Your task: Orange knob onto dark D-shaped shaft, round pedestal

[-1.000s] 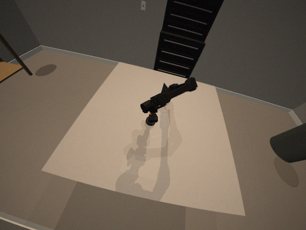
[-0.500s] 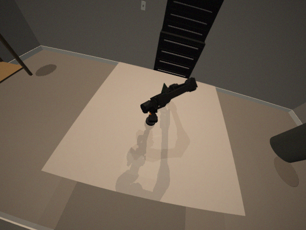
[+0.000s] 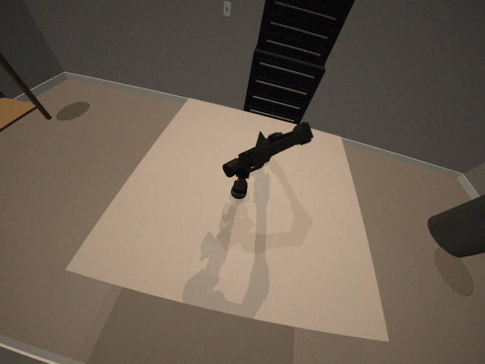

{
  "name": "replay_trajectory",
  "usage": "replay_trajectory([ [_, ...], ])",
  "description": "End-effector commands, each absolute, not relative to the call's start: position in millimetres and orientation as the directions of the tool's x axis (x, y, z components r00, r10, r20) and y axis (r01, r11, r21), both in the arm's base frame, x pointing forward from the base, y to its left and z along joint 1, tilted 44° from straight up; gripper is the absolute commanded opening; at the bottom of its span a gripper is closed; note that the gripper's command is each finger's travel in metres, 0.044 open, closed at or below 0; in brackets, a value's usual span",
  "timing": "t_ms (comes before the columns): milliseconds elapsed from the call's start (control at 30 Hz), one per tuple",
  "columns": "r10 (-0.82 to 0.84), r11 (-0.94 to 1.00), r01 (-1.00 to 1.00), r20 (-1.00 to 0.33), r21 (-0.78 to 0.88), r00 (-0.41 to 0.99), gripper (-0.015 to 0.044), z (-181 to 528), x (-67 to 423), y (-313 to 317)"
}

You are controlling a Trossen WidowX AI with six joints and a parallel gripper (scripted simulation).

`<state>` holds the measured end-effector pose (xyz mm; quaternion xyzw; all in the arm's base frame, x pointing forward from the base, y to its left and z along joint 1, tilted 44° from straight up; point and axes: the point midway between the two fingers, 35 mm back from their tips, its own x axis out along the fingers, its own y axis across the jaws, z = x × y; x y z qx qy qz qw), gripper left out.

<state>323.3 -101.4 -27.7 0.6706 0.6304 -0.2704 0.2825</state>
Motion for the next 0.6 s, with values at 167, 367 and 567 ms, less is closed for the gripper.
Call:
replay_trajectory([
  [167, 0.690, -0.072, 0.997, -0.721, 0.016, 0.062, 0.0000, -25.8, 320.8, -98.1],
  [367, 0.690, -0.072, 0.997, -0.721, 0.016, 0.062, 0.0000, -28.5, 321.6, -96.7],
  [567, 0.690, -0.065, 0.998, -0.721, 0.023, 0.062, 0.0000, -28.8, 321.6, -96.4],
])
